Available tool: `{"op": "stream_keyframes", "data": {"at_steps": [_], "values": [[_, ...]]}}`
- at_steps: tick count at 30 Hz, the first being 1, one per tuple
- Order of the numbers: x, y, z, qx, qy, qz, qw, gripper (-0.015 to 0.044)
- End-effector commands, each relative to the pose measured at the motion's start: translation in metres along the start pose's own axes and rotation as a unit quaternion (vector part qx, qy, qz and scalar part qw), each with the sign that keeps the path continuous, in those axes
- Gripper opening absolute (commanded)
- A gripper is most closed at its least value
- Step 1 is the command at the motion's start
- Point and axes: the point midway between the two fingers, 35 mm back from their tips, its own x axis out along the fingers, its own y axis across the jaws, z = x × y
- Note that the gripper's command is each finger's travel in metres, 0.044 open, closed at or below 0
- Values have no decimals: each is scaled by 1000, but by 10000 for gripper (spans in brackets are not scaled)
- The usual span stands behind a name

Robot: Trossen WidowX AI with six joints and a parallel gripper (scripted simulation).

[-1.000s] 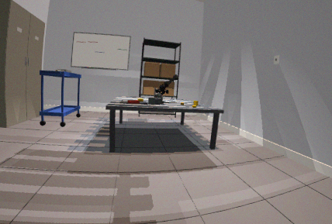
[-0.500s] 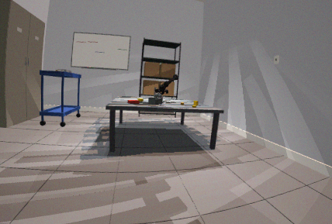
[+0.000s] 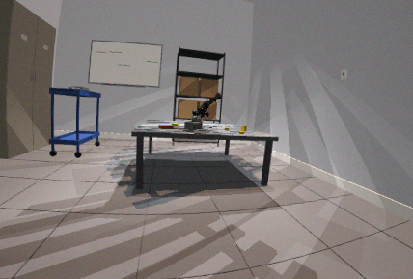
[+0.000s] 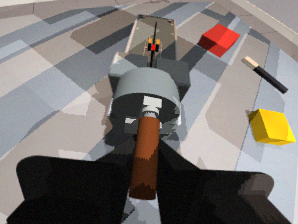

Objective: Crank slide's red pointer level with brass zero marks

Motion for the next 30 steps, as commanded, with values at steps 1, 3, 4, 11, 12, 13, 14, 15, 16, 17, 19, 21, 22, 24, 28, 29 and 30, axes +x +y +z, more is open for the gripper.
{"op": "stream_keyframes", "data": {"at_steps": [1, 3, 4, 11, 12, 13, 14, 15, 16, 17, 19, 21, 22, 24, 28, 29, 30], "values": [[0, -9, -1, 6, -1, -13, 1000, 0], [1, -10, -1, 6, -1, -13, 1000, 0], [1, -10, -1, 6, -1, -13, 1000, 0], [2, -12, -2, 6, -1, -13, 1000, 0], [2, -12, -2, 6, -1, -13, 1000, 0], [2, -13, -2, 6, -1, -13, 1000, 0], [2, -13, -2, 6, -1, -13, 1000, 0], [2, -13, -2, 6, -1, -13, 1000, 0], [2, -14, -3, 6, -1, -13, 1000, 0], [2, -14, -3, 6, -1, -13, 1000, 0], [3, -15, -3, 6, -1, -13, 1000, 0], [3, -15, -3, 6, -1, -13, 1000, 0], [3, -16, -4, 6, -1, -13, 1000, 0], [4, -17, -4, 6, -1, -13, 1000, 0], [5, -18, -5, 6, -1, -13, 1000, 0], [5, -19, -5, 6, -1, -13, 1000, 0], [6, -19, -6, 6, -1, -13, 1000, 0]]}}
